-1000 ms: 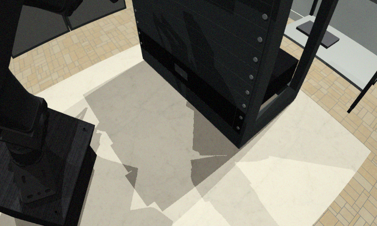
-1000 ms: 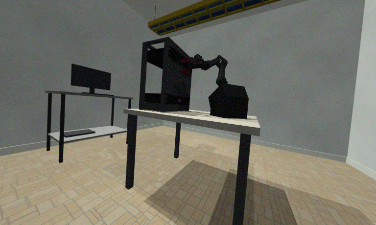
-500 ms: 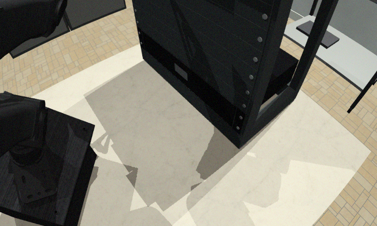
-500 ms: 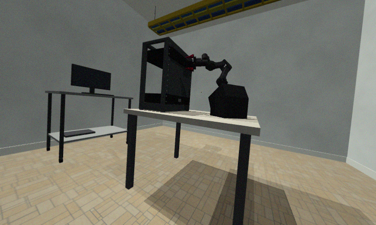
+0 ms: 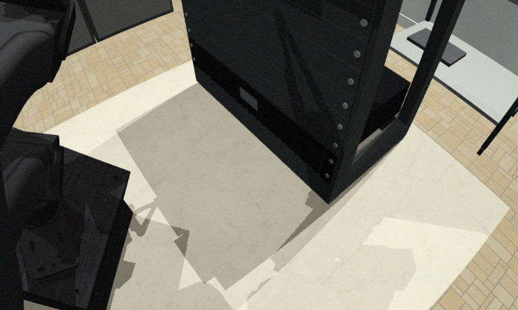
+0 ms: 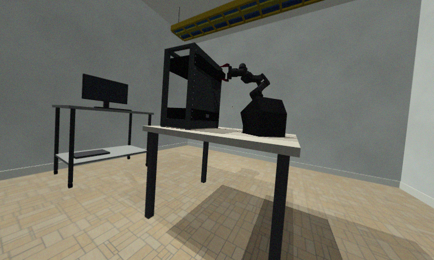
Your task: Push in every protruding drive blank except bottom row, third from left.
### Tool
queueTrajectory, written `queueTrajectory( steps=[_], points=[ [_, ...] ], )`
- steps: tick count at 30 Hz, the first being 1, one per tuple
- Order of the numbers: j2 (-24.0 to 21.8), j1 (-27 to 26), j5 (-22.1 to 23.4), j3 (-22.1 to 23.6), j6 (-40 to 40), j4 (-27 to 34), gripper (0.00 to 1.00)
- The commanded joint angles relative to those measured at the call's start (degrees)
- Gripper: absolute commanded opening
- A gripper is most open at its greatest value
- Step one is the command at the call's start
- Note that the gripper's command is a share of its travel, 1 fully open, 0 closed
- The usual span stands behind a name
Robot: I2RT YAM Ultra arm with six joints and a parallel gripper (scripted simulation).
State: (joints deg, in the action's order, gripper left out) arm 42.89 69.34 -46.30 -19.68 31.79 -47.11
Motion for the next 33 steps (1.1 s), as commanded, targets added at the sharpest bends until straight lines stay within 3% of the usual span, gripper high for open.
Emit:
queueTrajectory(
  steps=[1, 19, 33],
  points=[
    [-2.7, 1.8, -4.0, 1.9, 0.2, -4.4, 1.0],
    [-7.7, 6.5, -12.8, 6.7, -1.5, -16.3, 1.0],
    [-8.3, 9.5, -14.6, 8.1, -2.8, -20.1, 1.0]
  ],
)
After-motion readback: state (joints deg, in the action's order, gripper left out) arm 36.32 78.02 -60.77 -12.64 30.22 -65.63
